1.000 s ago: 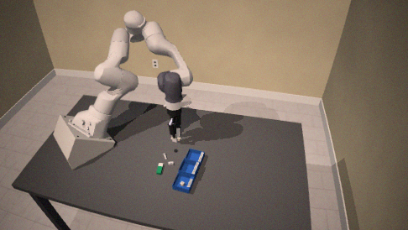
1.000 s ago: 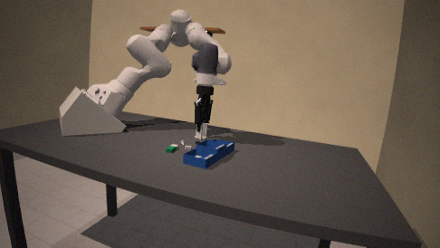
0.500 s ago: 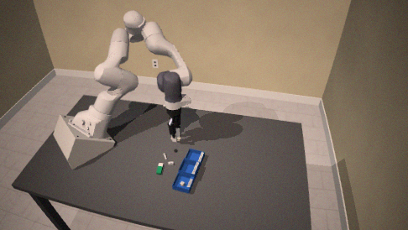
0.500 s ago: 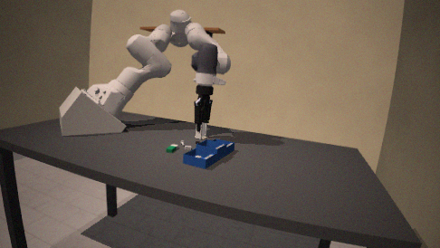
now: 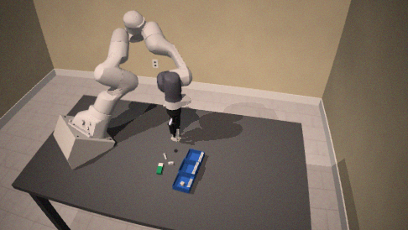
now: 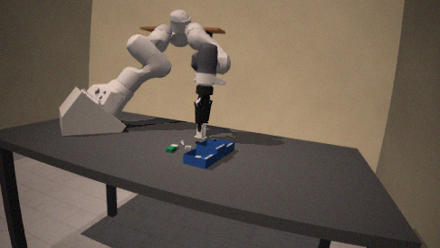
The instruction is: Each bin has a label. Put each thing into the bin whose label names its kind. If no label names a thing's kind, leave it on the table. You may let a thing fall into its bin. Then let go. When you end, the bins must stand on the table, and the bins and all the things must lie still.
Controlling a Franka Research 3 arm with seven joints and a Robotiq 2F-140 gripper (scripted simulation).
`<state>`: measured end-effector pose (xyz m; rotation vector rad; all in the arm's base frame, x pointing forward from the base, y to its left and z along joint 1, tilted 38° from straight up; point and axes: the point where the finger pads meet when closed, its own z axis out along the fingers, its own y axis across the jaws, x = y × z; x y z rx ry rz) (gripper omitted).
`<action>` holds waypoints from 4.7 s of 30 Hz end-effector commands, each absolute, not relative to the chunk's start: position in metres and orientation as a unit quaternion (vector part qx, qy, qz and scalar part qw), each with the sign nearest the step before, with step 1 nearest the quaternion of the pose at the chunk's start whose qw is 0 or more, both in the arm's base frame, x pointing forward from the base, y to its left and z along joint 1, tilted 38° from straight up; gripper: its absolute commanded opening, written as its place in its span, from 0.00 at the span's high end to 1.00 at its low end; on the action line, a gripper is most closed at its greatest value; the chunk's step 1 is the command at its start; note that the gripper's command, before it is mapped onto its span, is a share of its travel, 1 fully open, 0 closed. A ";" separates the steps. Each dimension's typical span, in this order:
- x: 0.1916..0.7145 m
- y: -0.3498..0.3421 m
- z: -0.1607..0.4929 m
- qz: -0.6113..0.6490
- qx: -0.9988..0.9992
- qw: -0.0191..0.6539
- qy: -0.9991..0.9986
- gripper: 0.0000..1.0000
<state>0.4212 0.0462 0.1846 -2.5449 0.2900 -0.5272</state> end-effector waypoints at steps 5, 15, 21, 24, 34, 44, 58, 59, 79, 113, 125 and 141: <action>0.421 0.047 0.184 -0.195 -0.940 0.260 0.106 0.87; 0.421 0.047 0.184 -0.195 -0.940 0.260 0.106 0.87; 0.418 0.044 0.189 -0.195 -0.940 0.260 0.106 0.87; 0.414 0.040 0.197 -0.195 -0.940 0.260 0.106 0.87; 0.400 0.025 0.224 -0.195 -0.940 0.260 0.106 0.87; 0.396 0.020 0.232 -0.195 -0.940 0.260 0.106 0.87; 0.396 0.020 0.232 -0.195 -0.940 0.260 0.106 0.87; 0.396 0.020 0.232 -0.195 -0.940 0.260 0.106 0.87; 0.410 -0.032 0.219 -0.195 -0.940 0.260 0.106 0.87; 0.468 -0.191 0.159 -0.195 -0.940 0.260 0.106 0.87; 0.484 -0.236 0.142 -0.157 -0.913 0.289 0.242 0.87; 0.494 -0.264 0.132 -0.130 -0.870 0.312 0.359 0.87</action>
